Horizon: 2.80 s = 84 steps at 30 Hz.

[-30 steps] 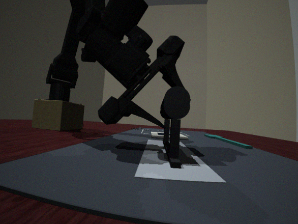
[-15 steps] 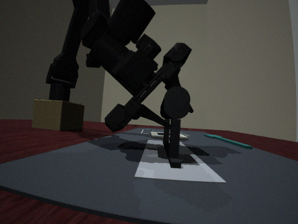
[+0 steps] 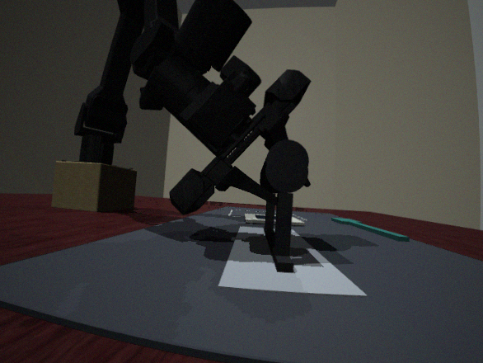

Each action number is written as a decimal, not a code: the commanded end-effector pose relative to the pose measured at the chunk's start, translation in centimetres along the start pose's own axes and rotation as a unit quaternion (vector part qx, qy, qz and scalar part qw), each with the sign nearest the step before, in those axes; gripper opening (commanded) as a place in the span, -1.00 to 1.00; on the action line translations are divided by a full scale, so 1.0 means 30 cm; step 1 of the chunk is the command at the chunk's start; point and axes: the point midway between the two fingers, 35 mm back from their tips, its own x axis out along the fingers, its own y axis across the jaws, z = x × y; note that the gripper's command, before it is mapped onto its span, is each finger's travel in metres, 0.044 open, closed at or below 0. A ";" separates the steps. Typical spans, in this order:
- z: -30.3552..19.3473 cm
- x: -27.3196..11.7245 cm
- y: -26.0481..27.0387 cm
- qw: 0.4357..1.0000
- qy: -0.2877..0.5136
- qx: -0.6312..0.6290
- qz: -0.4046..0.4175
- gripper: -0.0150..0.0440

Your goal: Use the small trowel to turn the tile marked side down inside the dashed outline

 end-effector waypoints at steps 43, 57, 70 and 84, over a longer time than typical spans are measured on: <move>-0.101 -0.029 0.150 0.998 -0.013 -0.056 0.002 -0.49; -0.101 0.019 0.092 0.998 -0.013 -0.056 0.002 -0.49; -0.127 0.037 0.068 0.998 -0.012 -0.056 0.002 -0.49; -0.203 0.036 0.066 0.998 -0.012 -0.055 0.001 -0.49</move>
